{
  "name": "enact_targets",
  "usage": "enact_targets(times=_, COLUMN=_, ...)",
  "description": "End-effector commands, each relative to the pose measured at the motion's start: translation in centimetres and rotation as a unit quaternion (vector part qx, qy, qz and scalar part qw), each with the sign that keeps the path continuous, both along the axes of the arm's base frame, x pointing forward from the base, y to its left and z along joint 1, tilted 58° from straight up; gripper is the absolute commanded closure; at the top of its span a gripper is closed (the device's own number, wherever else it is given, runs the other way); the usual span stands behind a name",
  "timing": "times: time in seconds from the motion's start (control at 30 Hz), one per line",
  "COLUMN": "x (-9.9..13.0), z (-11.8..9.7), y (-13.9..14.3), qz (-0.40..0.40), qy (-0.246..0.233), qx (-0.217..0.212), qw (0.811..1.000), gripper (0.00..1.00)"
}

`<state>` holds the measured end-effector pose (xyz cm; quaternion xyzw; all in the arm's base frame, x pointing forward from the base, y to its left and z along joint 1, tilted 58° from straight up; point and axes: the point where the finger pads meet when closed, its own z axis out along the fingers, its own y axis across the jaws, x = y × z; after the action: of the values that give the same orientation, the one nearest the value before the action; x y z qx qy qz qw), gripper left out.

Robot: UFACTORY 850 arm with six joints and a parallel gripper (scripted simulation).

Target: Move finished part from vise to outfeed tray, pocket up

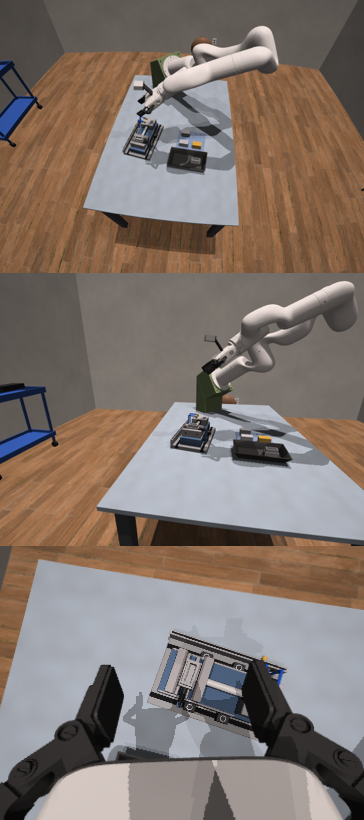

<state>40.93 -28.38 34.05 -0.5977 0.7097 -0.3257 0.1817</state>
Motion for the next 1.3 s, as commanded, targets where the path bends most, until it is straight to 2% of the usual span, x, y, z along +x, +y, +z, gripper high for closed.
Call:
enact_targets(times=0.0, x=0.0, z=0.1, y=0.0, qz=0.000, qy=0.000, qx=0.000, qw=1.000, gripper=0.00)
enact_targets(times=0.57, x=0.0, z=0.0, y=0.0, qz=0.000, qy=0.000, qx=0.000, qw=1.000, gripper=0.00)
enact_targets(times=0.63, x=0.8, z=-0.3, y=0.1, qz=0.007, qy=-0.004, qx=0.012, qw=1.000, gripper=0.00)
enact_targets(times=0.73, x=4.3, z=-2.4, y=1.0, qz=0.044, qy=-0.017, qx=0.079, qw=0.996, gripper=0.00)
enact_targets(times=0.93, x=8.2, z=-5.8, y=2.8, qz=0.090, qy=-0.025, qx=0.181, qw=0.979, gripper=0.00)
enact_targets(times=1.03, x=9.6, z=-7.6, y=3.8, qz=0.110, qy=-0.025, qx=0.235, qw=0.965, gripper=0.00)
enact_targets(times=1.1, x=9.6, z=-7.6, y=3.8, qz=0.110, qy=-0.025, qx=0.235, qw=0.965, gripper=0.00)
enact_targets(times=1.13, x=10.5, z=-9.2, y=4.7, qz=0.126, qy=-0.023, qx=0.282, qw=0.951, gripper=0.00)
enact_targets(times=1.27, x=11.3, z=-11.1, y=5.8, qz=0.143, qy=-0.018, qx=0.338, qw=0.930, gripper=0.00)
